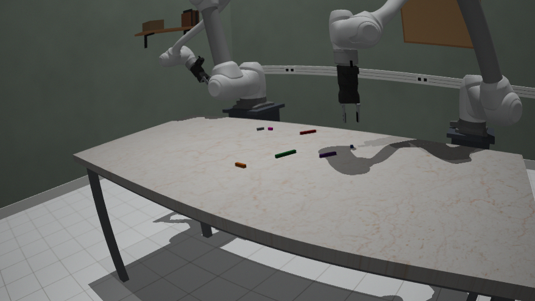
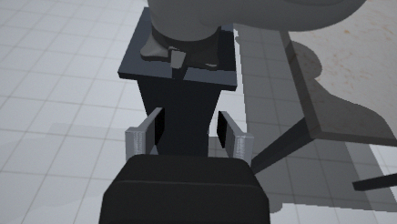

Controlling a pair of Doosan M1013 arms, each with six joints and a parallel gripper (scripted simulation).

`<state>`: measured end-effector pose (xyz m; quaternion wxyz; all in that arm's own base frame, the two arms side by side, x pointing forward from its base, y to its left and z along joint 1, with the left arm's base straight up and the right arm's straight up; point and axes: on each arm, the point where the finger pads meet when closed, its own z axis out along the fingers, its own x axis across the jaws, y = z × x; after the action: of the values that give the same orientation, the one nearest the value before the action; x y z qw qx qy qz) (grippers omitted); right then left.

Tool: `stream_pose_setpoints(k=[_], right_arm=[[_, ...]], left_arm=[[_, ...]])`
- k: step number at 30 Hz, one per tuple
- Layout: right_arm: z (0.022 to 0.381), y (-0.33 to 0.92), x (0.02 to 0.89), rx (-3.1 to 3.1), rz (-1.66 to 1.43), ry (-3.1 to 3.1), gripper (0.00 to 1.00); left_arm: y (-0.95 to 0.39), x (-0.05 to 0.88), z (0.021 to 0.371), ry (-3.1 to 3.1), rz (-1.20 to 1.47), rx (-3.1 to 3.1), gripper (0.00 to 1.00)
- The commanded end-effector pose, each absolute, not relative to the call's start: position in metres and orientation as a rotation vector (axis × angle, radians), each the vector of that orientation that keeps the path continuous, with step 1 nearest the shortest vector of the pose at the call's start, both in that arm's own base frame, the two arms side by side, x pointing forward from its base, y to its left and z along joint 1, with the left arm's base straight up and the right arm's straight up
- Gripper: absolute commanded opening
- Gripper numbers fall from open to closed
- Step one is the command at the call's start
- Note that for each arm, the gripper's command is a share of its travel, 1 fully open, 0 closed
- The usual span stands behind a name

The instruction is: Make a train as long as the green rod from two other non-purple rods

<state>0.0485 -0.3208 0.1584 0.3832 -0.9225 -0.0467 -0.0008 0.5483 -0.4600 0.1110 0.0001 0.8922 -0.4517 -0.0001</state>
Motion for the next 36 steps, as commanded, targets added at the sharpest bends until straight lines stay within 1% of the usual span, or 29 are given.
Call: stream_pose_setpoints(k=[1, 21, 29, 36], right_arm=[[0.159, -0.321, 0.049, -2.353, -0.003, -0.119, 1.0], [0.159, -0.321, 0.049, -2.353, -0.003, -0.119, 1.0], [0.159, -0.321, 0.049, -2.353, -0.003, -0.119, 1.0], [0.159, -0.321, 0.049, -2.353, -0.003, -0.119, 1.0]], left_arm=[[-0.46, 0.549, 0.112, -1.419, 0.002, 2.803, 1.0], [-0.463, 0.549, 0.112, -1.467, 0.002, 2.778, 1.0], [-0.475, 0.551, 0.112, -1.679, 0.002, 2.655, 1.0], [-0.503, 0.551, 0.111, -2.097, 0.002, 2.339, 1.0]])
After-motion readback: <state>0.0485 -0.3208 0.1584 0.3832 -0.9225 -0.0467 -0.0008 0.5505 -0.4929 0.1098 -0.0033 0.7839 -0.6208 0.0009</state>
